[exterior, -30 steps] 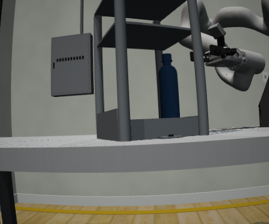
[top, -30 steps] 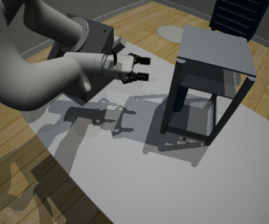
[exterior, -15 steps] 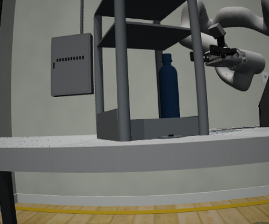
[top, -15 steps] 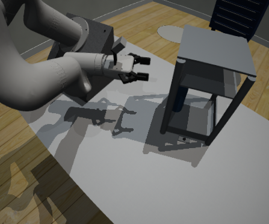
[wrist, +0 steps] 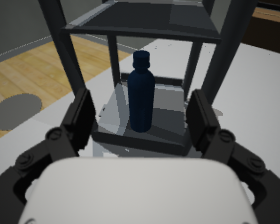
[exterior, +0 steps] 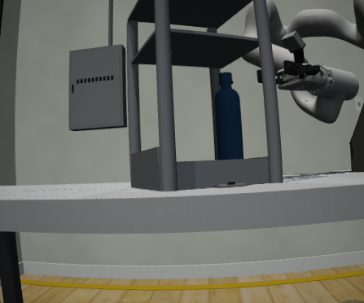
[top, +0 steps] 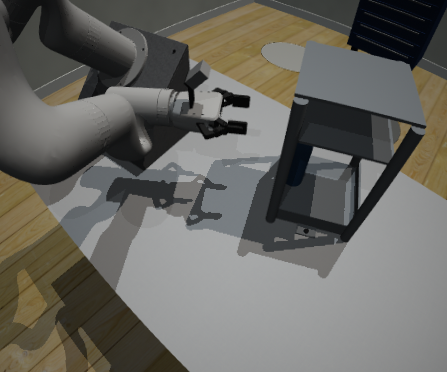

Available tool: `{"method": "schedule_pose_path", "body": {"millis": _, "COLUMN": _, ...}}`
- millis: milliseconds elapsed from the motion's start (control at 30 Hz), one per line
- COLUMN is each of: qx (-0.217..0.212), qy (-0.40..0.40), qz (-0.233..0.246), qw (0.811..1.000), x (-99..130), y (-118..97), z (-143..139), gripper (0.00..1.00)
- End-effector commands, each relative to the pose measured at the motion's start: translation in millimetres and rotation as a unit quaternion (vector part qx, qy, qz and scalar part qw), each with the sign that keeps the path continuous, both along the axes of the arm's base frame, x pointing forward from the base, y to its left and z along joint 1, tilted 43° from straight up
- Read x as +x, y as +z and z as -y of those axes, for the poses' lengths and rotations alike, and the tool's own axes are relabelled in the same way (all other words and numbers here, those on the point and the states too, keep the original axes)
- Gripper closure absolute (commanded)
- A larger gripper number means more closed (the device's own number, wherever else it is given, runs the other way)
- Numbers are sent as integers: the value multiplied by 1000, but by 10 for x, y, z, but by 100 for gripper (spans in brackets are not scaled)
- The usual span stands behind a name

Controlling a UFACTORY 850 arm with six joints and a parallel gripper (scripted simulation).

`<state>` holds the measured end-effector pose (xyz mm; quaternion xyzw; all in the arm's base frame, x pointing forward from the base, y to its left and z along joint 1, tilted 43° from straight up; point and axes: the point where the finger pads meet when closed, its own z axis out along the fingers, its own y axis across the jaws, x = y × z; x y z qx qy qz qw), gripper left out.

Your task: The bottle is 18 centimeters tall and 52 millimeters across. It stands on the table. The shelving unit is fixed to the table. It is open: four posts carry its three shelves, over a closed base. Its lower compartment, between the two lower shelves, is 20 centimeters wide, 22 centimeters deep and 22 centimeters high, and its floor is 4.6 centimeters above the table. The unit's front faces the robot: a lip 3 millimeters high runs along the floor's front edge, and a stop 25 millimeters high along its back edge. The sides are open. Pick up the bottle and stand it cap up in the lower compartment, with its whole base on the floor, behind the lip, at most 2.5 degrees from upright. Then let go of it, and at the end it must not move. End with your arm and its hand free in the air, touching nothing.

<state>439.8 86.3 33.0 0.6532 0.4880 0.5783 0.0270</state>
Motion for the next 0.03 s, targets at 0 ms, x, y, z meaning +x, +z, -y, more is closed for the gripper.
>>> {"method": "schedule_pose_path", "body": {"millis": 0, "qx": 0, "qy": 0, "qz": 0, "qw": 1000, "x": -1, "y": 3, "z": -3, "gripper": 0}}
